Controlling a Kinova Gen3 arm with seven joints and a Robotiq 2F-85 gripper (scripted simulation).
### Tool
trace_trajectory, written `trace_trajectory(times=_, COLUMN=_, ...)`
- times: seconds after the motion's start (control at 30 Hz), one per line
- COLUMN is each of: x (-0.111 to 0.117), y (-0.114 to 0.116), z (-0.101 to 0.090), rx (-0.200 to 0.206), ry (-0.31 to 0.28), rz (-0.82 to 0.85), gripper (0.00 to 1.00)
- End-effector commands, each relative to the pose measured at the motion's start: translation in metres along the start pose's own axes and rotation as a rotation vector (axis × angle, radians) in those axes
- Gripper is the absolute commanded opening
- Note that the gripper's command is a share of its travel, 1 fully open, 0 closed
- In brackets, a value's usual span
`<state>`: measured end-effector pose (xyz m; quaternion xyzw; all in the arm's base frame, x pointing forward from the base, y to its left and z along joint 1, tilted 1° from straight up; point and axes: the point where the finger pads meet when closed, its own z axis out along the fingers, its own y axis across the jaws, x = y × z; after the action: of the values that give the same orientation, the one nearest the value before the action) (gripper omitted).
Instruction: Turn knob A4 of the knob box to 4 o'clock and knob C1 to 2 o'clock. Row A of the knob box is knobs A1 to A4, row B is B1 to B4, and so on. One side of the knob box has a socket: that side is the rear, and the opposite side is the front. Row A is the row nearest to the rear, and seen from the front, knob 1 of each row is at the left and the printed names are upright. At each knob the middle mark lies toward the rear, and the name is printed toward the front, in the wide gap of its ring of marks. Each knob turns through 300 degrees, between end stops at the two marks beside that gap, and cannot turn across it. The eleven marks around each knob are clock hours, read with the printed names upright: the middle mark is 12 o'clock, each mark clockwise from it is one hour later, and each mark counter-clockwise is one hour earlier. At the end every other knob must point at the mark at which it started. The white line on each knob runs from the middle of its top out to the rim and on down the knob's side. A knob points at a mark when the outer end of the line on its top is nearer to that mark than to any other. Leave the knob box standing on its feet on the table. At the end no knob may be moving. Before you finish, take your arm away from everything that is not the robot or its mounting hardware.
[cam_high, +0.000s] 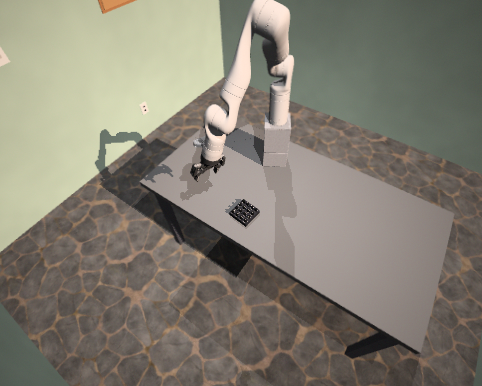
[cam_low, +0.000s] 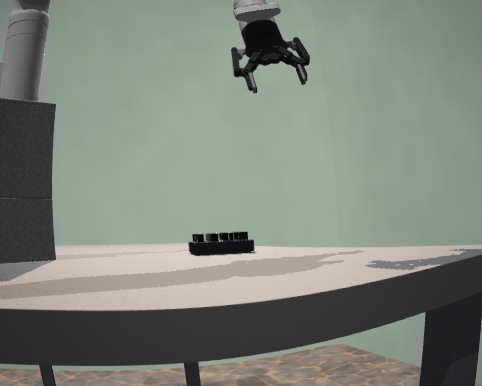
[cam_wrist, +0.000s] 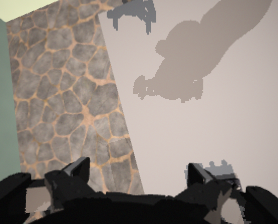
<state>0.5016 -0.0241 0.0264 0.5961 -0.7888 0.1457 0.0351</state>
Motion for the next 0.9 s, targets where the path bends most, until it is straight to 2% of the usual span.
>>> trace_trajectory(times=0.0, x=0.001, y=0.001, z=0.001, rx=-0.002, ry=0.002, rz=-0.001, gripper=1.0)
trace_trajectory(times=0.87, x=-0.011, y=0.005, z=0.021, rx=0.014, ry=-0.002, rz=-0.176, gripper=1.0)
